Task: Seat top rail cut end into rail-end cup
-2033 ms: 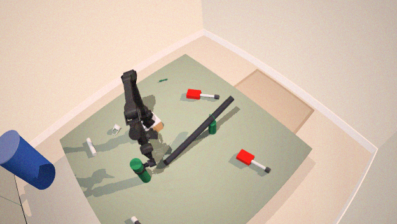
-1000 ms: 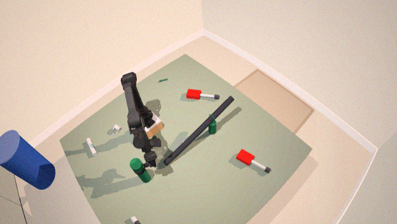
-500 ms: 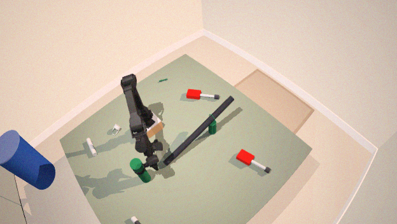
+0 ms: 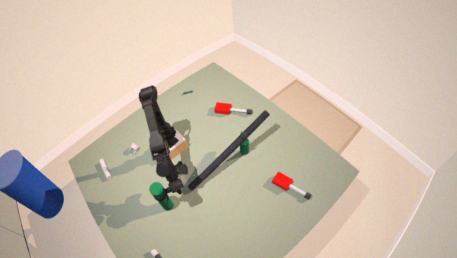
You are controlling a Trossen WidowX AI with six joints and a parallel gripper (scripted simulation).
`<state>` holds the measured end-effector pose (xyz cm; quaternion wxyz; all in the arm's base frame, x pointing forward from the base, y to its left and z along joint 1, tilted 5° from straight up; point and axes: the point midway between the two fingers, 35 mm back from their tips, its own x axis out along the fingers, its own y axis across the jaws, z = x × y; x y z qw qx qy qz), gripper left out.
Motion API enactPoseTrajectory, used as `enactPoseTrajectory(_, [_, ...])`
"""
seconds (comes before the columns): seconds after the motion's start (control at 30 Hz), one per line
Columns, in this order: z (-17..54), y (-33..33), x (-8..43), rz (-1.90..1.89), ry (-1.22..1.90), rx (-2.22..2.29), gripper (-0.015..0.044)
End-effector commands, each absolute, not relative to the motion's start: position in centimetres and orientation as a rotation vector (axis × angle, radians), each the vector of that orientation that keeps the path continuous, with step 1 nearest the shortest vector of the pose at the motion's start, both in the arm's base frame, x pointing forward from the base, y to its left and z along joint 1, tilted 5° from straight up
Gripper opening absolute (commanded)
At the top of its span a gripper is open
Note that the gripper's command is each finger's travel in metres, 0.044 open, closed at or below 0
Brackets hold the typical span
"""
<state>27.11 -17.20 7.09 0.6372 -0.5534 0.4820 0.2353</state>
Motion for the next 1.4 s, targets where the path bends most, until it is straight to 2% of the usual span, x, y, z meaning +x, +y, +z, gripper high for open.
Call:
enactPoseTrajectory(0.0, [7.1,-17.2,27.2,0.530,1.099,-1.259,0.0105])
enactPoseTrajectory(0.13, [7.1,-17.2,27.0,0.548,1.087,-1.272,0.0000])
enactPoseTrajectory(1.37, [7.2,-16.7,24.9,0.734,0.958,-1.393,0.0000])
